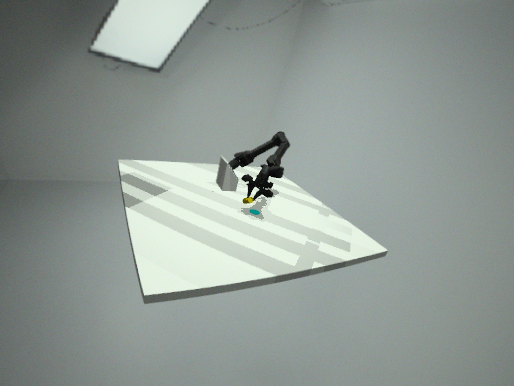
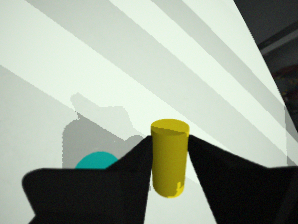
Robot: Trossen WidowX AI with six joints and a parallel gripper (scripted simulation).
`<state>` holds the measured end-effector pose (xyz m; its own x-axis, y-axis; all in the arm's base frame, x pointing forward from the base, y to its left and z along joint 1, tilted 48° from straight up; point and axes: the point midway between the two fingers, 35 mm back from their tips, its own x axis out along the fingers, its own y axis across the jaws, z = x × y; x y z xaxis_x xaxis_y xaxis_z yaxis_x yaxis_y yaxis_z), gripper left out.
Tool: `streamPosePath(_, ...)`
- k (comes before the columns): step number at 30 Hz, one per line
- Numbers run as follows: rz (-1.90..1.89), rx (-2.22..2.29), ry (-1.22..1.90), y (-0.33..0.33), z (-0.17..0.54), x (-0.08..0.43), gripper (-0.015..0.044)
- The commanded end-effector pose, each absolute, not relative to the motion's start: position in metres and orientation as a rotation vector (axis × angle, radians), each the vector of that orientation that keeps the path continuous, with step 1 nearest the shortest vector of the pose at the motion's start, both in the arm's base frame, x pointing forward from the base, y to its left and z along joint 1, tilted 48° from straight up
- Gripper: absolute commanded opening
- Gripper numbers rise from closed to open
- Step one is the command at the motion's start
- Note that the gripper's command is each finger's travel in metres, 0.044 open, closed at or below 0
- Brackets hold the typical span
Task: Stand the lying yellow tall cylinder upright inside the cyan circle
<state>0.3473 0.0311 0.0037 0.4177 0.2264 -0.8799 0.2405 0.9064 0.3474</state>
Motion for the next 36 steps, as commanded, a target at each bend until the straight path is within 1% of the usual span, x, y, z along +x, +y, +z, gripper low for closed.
streamPosePath(1,-0.033,0.464,1.124,0.0299,0.0039,0.347,0.0105)
streamPosePath(36,-0.129,0.482,0.912,0.0329,0.0094,0.3482,0.0105)
